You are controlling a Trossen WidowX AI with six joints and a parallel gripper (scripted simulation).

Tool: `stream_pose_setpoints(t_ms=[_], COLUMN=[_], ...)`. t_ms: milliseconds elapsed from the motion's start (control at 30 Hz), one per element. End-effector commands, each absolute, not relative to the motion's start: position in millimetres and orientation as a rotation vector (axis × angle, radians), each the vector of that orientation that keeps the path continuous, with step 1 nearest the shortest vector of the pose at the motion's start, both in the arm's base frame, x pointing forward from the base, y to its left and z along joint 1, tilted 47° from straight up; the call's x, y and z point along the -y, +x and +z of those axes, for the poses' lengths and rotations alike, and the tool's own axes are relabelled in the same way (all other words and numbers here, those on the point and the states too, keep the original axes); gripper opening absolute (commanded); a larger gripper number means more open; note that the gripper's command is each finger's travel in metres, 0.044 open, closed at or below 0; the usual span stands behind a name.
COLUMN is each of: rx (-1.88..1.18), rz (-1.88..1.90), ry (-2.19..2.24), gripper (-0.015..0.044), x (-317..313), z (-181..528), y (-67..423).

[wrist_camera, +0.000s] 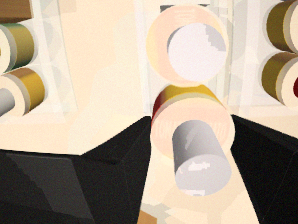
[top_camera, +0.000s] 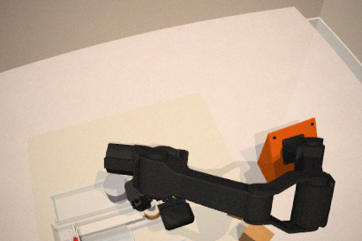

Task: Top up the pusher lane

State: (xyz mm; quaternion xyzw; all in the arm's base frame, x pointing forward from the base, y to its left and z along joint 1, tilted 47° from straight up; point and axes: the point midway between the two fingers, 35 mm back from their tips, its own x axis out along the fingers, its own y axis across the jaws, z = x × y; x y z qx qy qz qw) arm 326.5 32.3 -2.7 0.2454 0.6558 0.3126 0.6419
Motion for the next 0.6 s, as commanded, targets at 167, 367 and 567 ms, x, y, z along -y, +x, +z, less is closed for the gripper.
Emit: stream_pose_setpoints(t_ms=[167, 367, 567], rx=[-1.467, -1.467, -1.467], rz=[0.713, 0.714, 0.714], ry=[0.554, 0.554, 0.554], gripper=[0.0, 0.0, 0.0], x=[-31.1, -31.0, -30.7], z=[1.0, 1.5, 2.3], y=[339.1, 341.8, 344.5])
